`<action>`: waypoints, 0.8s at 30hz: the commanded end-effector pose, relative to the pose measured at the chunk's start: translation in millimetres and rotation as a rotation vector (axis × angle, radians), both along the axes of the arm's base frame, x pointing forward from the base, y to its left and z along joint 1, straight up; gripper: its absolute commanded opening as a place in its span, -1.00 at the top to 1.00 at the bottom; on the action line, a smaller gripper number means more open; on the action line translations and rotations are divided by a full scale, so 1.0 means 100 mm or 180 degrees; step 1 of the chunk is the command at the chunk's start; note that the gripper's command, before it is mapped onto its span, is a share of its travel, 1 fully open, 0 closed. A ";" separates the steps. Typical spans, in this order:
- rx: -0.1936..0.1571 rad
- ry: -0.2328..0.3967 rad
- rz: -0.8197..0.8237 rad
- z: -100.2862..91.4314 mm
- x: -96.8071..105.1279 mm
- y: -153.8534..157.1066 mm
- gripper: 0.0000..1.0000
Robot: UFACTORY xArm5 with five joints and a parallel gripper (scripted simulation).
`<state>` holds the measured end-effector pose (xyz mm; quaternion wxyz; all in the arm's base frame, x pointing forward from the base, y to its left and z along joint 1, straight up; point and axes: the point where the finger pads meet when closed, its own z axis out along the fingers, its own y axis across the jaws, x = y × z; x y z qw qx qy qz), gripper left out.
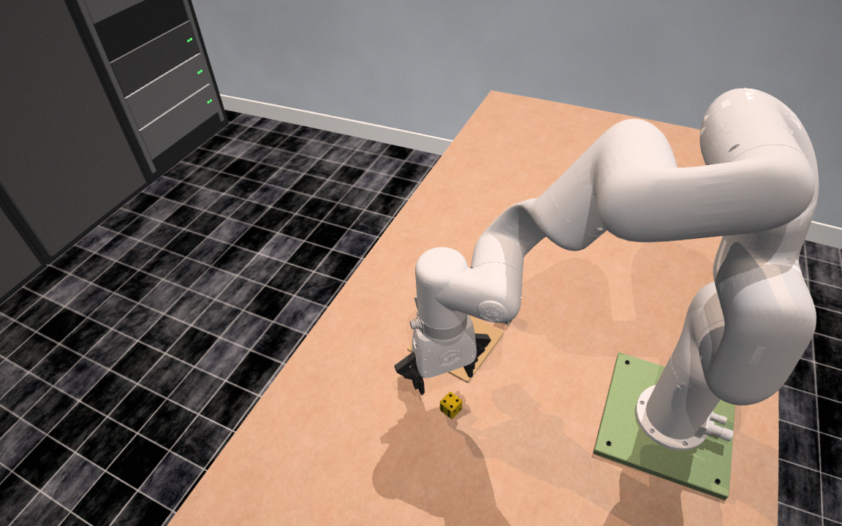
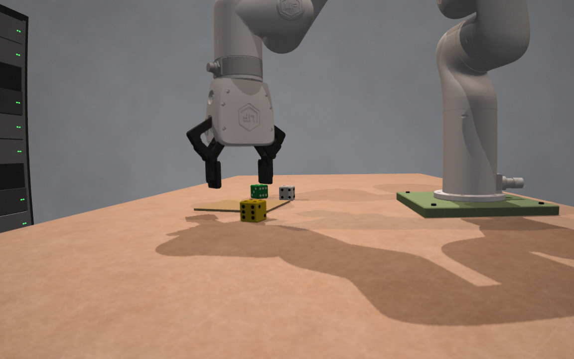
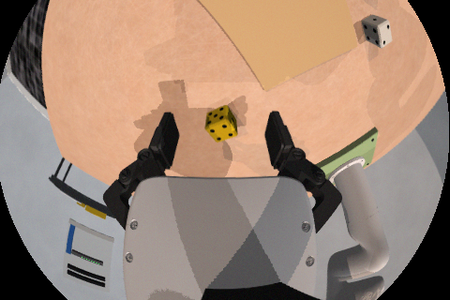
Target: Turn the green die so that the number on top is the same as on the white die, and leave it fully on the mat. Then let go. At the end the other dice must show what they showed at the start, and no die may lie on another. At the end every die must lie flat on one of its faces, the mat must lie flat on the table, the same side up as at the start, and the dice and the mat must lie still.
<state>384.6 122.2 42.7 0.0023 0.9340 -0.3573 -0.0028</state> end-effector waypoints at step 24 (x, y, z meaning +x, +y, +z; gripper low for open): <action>0.0004 -0.0011 0.0000 0.89 0.01 0.00 -1.00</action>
